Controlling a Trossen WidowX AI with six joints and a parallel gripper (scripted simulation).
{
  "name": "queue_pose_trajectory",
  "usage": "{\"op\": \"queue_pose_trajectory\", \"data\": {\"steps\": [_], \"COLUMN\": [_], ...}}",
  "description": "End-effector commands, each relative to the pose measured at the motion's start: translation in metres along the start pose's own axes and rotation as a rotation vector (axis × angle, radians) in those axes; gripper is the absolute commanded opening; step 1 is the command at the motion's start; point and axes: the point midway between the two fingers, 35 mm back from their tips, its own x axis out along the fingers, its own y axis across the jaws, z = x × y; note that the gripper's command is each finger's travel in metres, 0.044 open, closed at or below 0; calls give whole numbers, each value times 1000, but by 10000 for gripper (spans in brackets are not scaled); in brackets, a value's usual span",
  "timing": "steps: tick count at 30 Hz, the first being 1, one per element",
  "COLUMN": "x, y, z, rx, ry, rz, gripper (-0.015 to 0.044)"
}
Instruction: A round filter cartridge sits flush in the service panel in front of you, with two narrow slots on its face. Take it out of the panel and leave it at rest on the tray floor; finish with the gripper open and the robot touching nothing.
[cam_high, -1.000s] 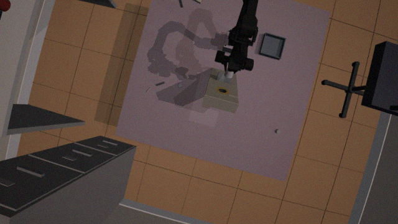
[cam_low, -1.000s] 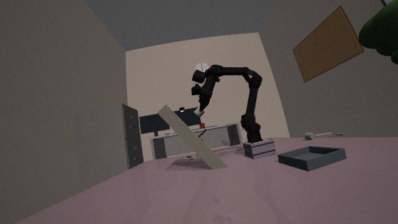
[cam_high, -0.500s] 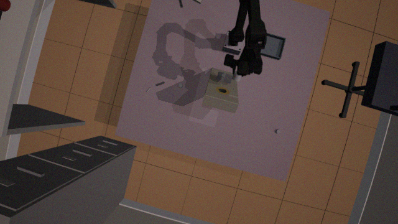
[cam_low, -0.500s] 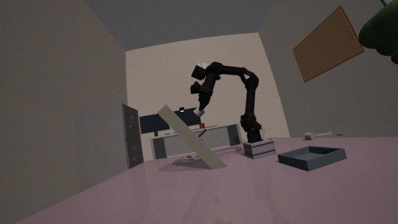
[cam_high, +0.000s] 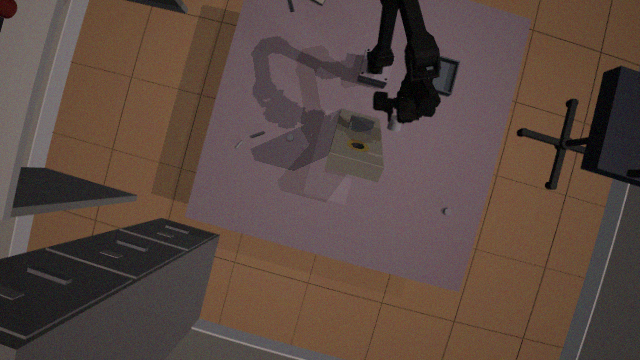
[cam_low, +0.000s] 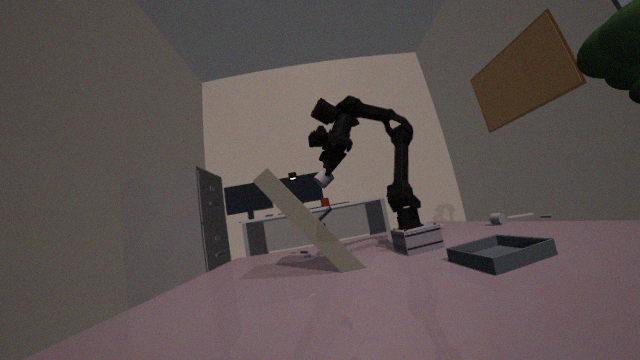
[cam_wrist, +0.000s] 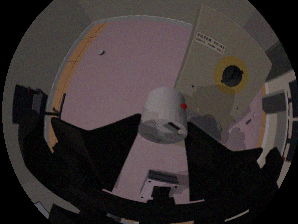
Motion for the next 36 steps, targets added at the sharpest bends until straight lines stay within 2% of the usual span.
{"op": "queue_pose_trajectory", "data": {"steps": [1,36], "x": [-1,-42], "y": [20,160], "z": [-5,-104], "rx": [-93,-874], "ry": [-3,-21], "rz": [55,510], "gripper": [0,0]}}
